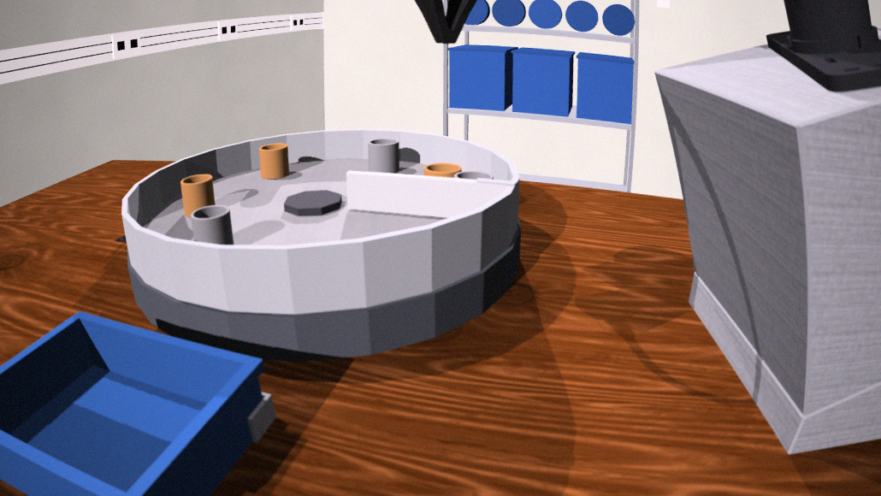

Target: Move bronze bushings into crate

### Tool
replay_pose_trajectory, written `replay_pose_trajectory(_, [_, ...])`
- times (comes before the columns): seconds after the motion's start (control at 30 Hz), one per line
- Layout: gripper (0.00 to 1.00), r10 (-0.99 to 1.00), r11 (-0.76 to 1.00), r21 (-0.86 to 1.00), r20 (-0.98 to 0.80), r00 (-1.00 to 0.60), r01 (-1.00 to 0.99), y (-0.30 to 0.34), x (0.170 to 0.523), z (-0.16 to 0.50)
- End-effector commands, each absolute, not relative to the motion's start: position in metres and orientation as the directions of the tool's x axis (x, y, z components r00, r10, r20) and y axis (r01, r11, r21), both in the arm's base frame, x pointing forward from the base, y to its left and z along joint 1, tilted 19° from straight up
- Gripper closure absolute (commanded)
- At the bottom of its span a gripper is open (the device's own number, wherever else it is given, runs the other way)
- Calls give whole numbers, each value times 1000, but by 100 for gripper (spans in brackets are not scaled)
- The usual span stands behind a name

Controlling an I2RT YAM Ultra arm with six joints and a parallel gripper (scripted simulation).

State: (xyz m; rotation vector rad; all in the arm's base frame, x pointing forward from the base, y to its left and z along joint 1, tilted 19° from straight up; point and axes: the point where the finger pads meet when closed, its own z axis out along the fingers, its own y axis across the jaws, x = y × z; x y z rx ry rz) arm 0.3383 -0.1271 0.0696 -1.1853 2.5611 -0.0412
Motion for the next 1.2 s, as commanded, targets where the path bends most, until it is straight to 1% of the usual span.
replay_pose_trajectory(0.0, [89,-758,646,-209,-293,-583,-734,-131,347,88])
replay_pose_trajectory(0.33, [89,-758,646,-209,-293,-583,-734,-131,347,88])
replay_pose_trajectory(0.37, [81,-758,646,-209,-293,-583,-734,-131,347,88])
replay_pose_trajectory(1.17, [81,-758,646,-209,-293,-583,-734,-131,347,88])
